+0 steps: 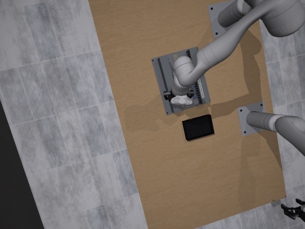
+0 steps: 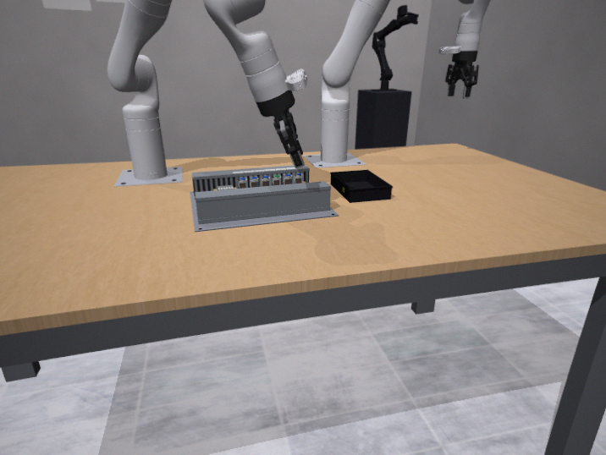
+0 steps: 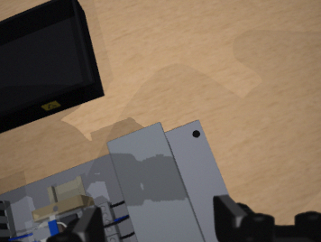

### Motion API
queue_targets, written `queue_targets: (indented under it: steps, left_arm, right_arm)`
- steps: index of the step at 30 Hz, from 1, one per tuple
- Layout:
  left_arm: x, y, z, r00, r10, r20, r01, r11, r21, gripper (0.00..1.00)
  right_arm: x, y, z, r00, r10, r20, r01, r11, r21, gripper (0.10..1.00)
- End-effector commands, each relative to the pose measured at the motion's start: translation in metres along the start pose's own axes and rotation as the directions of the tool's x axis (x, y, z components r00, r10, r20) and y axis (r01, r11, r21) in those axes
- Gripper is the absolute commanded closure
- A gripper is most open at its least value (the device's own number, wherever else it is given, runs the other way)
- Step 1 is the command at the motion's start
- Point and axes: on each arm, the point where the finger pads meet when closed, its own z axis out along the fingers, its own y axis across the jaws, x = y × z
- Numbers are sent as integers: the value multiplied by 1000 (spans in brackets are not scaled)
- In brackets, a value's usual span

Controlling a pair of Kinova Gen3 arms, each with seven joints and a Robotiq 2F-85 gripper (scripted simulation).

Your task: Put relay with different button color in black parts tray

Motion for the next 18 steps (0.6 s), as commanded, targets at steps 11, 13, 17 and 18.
queue_targets:
  steps: [11,13,17,18]
  left_arm:
    - [0,0,-1,1000,0,2,0,1000,0,1]
    - [0,0,-1,1000,0,2,0,1000,0,1]
    - [0,0,-1,1000,0,2,0,1000,0,1]
    - [0,0,-1,1000,0,2,0,1000,0,1]
  right_arm:
    - [-30,-27,-5,989,-76,127,80,996,-28,448]
    - [-35,-30,-6,985,-88,146,93,995,-32,448]
    - [-44,-37,-8,977,-110,183,118,992,-39,448]
    - [-46,-39,-9,975,-115,191,125,991,-40,448]
